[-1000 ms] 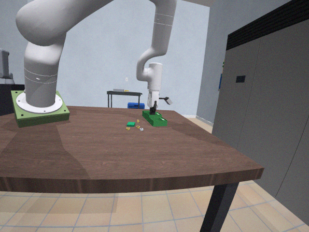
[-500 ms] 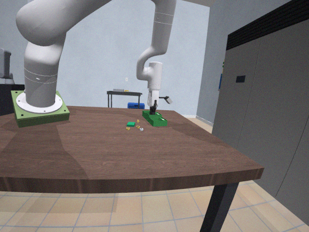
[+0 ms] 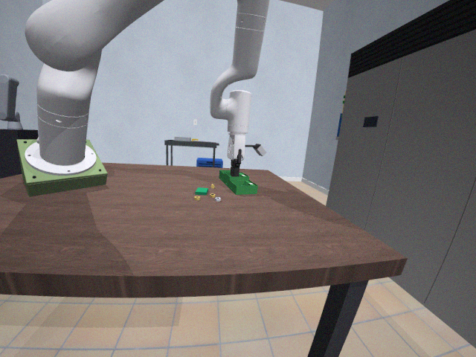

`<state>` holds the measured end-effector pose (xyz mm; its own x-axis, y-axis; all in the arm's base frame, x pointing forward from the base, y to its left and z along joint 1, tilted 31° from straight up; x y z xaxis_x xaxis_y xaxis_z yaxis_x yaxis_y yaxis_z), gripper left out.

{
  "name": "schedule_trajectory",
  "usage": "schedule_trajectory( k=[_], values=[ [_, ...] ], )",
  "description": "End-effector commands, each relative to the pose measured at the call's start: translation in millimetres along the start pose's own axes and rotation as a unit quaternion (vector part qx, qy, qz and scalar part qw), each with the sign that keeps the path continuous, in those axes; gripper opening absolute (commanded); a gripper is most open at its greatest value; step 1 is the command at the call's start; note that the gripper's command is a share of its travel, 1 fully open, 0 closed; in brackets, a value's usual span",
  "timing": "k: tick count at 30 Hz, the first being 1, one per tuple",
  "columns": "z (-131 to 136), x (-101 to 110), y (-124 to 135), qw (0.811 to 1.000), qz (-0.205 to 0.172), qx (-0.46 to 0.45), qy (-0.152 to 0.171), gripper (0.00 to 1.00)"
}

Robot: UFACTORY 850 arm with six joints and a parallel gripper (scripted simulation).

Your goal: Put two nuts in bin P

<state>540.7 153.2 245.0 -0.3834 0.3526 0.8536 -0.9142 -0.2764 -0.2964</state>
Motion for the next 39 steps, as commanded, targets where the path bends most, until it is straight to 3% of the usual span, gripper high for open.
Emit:
schedule_trajectory(
  k=[1,9,15,29,39],
  values=[
    [0.0,5.8,-0.7,1.0,0.001,0.0,0.0,0.07],
    [0.0,35.1,-0.6,1.0,0.001,0.0,0.0,0.07],
    [0.0,37.3,-0.7,1.0,0.001,0.0,0.0,0.07],
    [-69.8,37.3,-6.4,1.0,0.001,0.0,0.0,0.07],
    [-83.7,37.3,-7.5,1.0,0.001,0.0,0.0,0.07]
  ],
)
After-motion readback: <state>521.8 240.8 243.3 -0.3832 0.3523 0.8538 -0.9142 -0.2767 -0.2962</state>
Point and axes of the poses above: the point where the finger pads meet when closed, its own x axis back along the fingers, its own z axis across the jaws, y = z × x, the point moved 10 cm from there along x, back along the fingers, and after that the axes turned 4 degrees about x, right-handed, at the moved point
